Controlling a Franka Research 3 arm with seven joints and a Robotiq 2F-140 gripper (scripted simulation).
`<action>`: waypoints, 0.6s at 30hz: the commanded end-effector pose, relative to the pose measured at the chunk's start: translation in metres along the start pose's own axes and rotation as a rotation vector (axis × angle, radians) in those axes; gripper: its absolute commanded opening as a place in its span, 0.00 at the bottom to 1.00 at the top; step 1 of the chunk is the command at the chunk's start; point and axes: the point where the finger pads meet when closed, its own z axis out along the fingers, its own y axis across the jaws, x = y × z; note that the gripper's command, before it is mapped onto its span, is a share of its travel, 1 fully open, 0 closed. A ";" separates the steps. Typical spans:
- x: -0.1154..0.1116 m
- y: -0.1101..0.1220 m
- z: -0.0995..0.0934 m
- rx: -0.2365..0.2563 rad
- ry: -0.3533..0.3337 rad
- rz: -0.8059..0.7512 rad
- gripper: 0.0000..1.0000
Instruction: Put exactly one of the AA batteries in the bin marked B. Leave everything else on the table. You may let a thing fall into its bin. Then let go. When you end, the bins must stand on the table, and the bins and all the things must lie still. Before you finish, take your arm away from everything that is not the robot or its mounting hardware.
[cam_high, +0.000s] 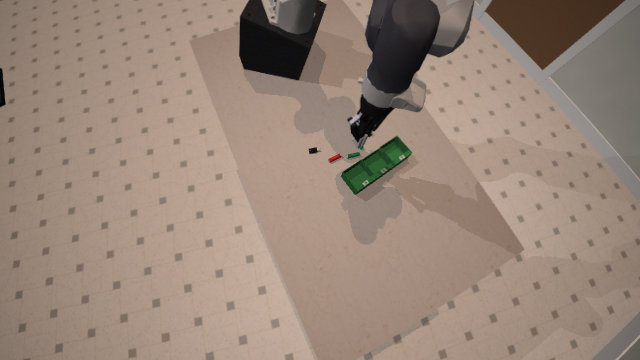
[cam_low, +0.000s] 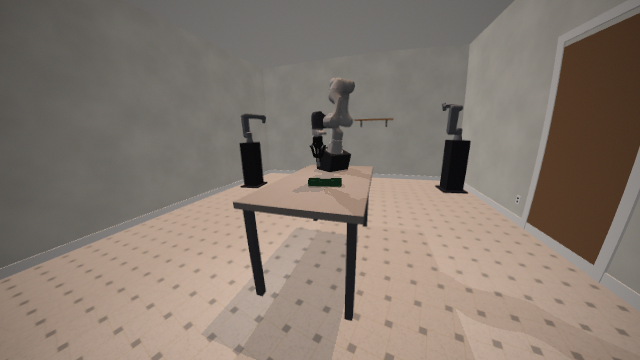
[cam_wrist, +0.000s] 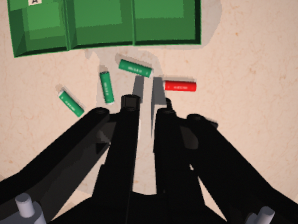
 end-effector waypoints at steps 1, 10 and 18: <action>0.026 0.006 0.019 -0.004 0.015 -0.039 0.05; 0.069 0.015 0.057 -0.004 0.015 -0.039 0.05; 0.069 0.015 0.057 -0.004 0.015 -0.039 0.05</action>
